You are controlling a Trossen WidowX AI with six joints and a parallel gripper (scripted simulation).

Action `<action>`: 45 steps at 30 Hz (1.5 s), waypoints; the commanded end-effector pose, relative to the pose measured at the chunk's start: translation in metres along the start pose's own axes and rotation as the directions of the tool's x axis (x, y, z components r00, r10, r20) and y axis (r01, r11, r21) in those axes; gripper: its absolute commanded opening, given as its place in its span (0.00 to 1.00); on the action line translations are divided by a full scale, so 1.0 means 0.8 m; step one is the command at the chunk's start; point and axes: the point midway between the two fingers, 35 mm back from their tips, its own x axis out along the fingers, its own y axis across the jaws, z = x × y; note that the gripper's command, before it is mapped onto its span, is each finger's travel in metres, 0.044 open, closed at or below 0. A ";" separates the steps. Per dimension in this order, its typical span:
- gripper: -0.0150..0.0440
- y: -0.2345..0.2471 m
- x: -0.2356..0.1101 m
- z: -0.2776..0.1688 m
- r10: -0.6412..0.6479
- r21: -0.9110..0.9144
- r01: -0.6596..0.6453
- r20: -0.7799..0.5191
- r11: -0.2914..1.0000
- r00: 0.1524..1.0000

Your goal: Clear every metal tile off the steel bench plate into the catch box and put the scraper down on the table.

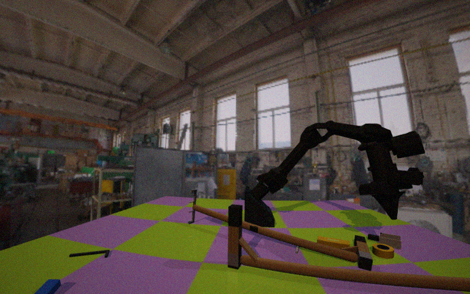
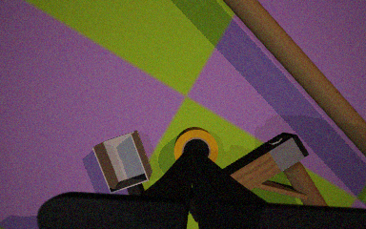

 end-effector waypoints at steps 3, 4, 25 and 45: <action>0.25 0.000 -0.024 0.007 0.003 -0.007 -0.003 -0.003 1.000 1.000; 0.25 0.000 -0.029 0.008 0.002 -0.007 -0.002 -0.003 1.000 1.000; 0.25 -0.011 -0.091 0.015 -0.006 -0.056 0.005 -0.016 0.998 1.000; 0.25 -0.083 -0.083 0.010 -0.038 -0.336 0.004 -0.096 0.942 0.995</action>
